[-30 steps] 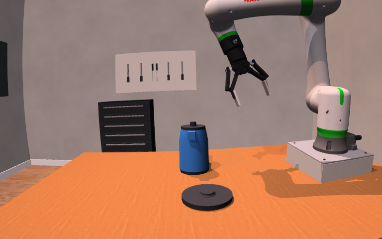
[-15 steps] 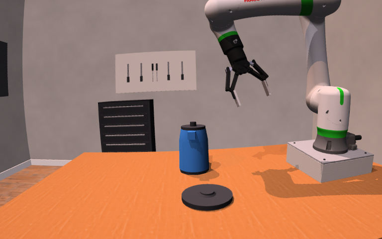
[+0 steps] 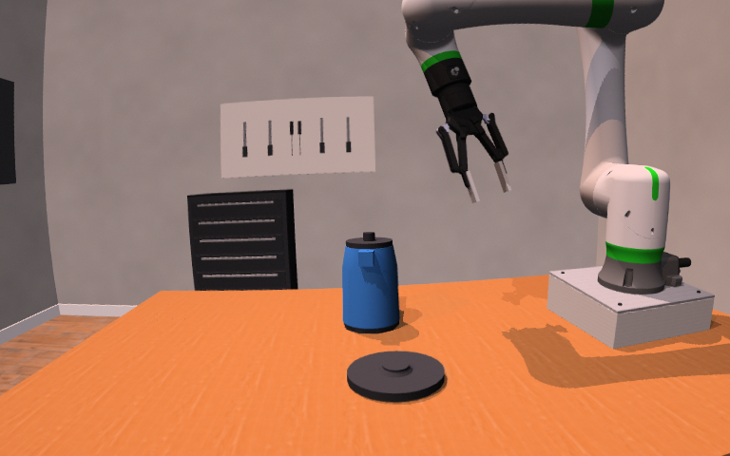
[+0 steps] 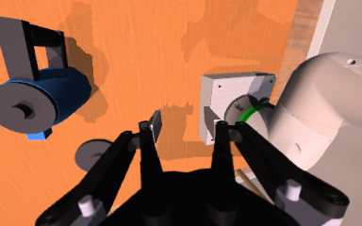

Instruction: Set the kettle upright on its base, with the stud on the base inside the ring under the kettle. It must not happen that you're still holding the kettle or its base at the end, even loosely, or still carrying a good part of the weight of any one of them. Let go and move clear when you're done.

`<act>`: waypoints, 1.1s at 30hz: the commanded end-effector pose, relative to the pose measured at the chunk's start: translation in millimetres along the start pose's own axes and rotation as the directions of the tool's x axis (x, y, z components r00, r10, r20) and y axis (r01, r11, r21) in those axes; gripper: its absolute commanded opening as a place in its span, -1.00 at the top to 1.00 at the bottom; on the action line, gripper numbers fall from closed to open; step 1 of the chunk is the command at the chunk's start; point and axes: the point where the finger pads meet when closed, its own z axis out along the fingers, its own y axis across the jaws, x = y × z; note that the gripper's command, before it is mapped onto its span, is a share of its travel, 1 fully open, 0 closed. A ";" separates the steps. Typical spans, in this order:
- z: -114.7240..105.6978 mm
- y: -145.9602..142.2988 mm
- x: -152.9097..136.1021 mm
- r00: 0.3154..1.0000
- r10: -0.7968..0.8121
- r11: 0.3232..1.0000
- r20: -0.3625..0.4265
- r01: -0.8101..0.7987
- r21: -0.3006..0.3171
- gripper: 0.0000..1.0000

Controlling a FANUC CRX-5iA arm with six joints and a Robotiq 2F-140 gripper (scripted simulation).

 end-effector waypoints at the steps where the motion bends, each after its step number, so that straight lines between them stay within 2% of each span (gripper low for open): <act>1: -1.7 0.2 -6.7 1.000 0.012 1.000 -0.016 -0.011 0.008 0.06; 7: -6.8 3.5 -38.1 0.996 0.062 0.997 -0.070 -0.058 0.059 0.06; 15: -10.2 13.2 -82.3 0.983 0.141 0.979 -0.116 -0.121 0.162 0.06; 18: -10.3 14.6 -87.1 0.982 0.150 0.976 -0.118 -0.128 0.175 0.06; 26: -9.0 24.7 -116.4 0.972 0.206 0.949 -0.110 -0.171 0.263 0.06; 33: -7.8 29.0 -127.3 0.969 0.226 0.936 -0.096 -0.189 0.298 0.06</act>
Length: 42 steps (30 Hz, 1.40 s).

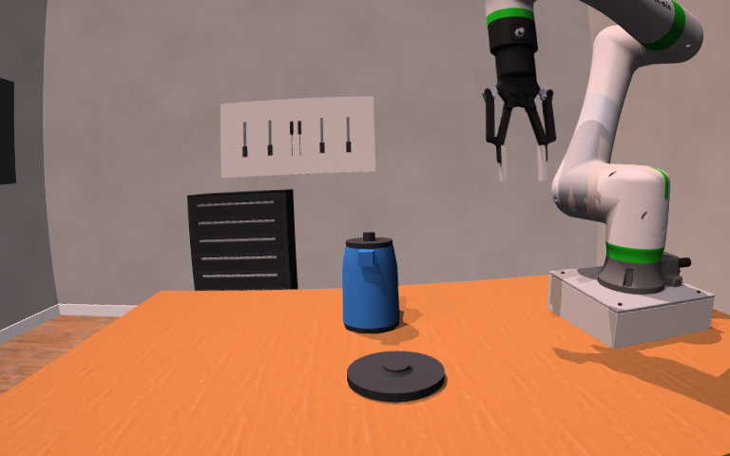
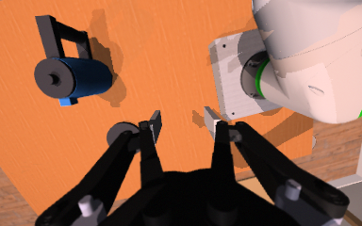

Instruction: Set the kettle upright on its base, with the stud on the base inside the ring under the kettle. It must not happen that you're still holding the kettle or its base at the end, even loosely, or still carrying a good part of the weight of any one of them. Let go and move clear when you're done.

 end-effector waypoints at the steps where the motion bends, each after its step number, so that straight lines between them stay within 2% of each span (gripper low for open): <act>1: -0.8 2.0 -3.2 1.000 0.008 1.000 -0.002 -0.008 0.013 0.06; 19: -1.1 -0.8 -2.7 1.000 0.012 1.000 -0.001 -0.012 0.018 0.06; 24: -1.2 -9.6 1.9 1.000 0.012 1.000 -0.001 -0.012 0.018 0.06; 34: -2.0 -53.4 24.5 1.000 0.012 1.000 -0.001 -0.012 0.018 0.06; 36: -2.0 -53.4 24.5 1.000 0.012 1.000 -0.001 -0.012 0.018 0.06; 42: -2.9 -97.2 47.1 1.000 0.012 1.000 -0.001 -0.012 0.018 0.06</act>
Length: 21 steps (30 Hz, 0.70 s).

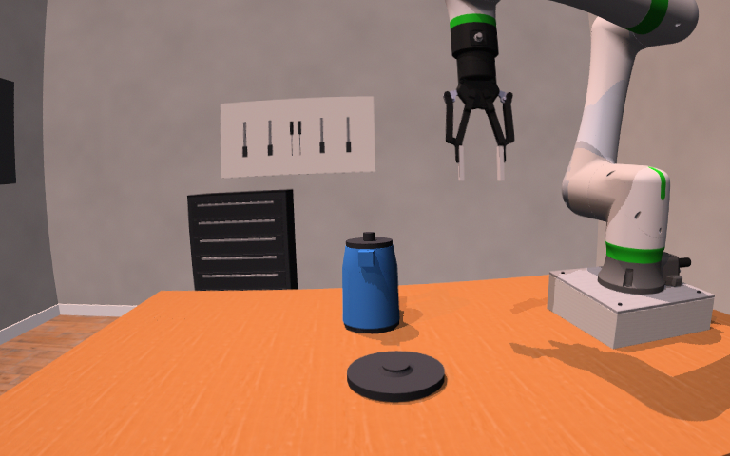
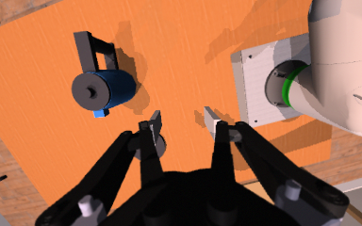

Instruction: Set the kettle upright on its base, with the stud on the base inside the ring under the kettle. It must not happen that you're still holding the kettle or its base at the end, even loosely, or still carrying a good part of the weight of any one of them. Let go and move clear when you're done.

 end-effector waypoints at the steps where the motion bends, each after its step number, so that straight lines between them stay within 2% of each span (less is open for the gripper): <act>1: -0.1 -31.6 14.8 1.000 -0.002 1.000 0.003 0.002 -0.002 0.06; 9: 0.1 -99.2 48.7 1.000 -0.002 1.000 0.003 0.002 -0.002 0.06; 11: 0.1 -99.2 48.7 1.000 -0.002 1.000 0.003 0.002 -0.002 0.06; 21: 0.4 -175.1 86.6 1.000 -0.002 1.000 0.003 0.002 -0.002 0.06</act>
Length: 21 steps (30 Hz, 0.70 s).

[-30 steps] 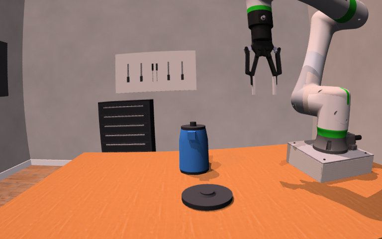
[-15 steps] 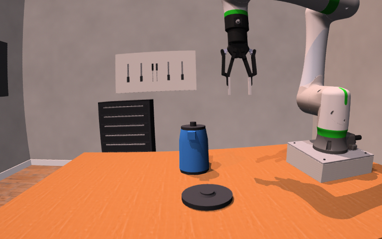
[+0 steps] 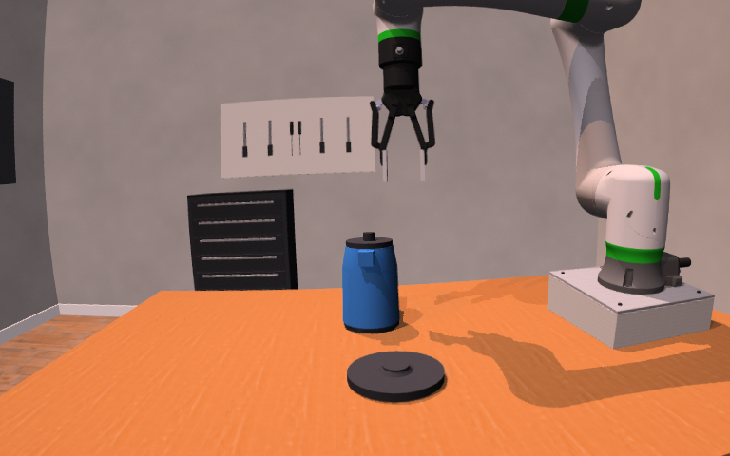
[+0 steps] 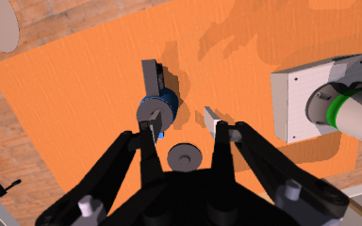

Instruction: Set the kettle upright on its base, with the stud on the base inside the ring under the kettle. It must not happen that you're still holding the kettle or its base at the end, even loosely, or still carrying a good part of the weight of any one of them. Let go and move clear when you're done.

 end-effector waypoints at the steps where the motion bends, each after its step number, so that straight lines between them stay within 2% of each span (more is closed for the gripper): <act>1: -0.5 -31.6 14.5 1.000 -0.001 1.000 0.003 0.001 -0.005 0.06; 5: -0.3 -52.5 25.0 1.000 -0.001 1.000 0.003 0.001 -0.005 0.06; 13: -0.2 -72.3 34.9 1.000 -0.001 1.000 0.003 0.001 -0.005 0.06; 21: 13.7 -72.8 35.1 1.000 -0.001 1.000 0.003 0.001 -0.005 0.06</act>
